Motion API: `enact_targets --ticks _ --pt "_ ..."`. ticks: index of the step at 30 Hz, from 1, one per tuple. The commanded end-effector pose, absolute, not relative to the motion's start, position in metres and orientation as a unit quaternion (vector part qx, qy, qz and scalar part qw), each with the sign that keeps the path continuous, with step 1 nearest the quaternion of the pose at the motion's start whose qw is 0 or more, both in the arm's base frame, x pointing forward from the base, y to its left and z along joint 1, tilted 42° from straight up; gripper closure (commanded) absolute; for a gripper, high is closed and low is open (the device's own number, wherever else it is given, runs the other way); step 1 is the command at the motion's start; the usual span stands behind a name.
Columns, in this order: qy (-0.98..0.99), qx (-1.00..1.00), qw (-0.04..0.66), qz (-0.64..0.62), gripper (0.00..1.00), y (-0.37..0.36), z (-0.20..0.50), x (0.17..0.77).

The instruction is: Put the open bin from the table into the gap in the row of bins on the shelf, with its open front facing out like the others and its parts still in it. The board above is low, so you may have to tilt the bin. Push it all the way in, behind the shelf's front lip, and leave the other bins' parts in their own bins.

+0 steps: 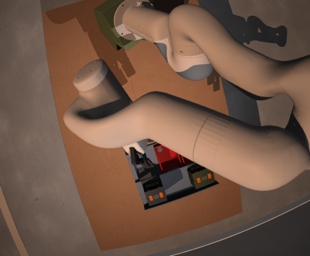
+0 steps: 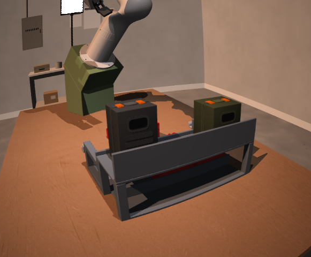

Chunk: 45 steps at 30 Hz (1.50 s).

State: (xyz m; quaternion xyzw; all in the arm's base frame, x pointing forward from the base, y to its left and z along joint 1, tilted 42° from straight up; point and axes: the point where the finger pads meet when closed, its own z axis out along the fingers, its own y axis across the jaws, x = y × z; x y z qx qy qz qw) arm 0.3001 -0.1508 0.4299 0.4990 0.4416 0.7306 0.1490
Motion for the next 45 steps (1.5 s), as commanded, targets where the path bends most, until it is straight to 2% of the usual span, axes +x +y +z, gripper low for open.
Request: enact_targets --ticks 1,3,8,20,25,37,42,45 --pt "0.446 0.497 0.155 0.728 0.00 -0.1507 0.4303 0.3003" --pt "0.446 0.497 0.155 0.728 0.00 -0.1507 0.4303 0.3003" --pt "0.520 0.464 0.238 0.677 0.00 -0.1457 0.4302 0.3023" --pt "0.520 0.464 0.238 0.677 0.00 -0.1457 0.4302 0.3023" --pt "0.586 0.423 0.317 0.614 0.00 -0.1432 0.4302 0.3032" --pt "0.586 0.423 0.317 0.614 0.00 -0.1432 0.4302 0.3032" --pt "0.642 0.375 0.391 0.542 0.00 -0.1420 0.4302 0.3037" --pt "0.642 0.375 0.391 0.542 0.00 -0.1420 0.4302 0.3037"
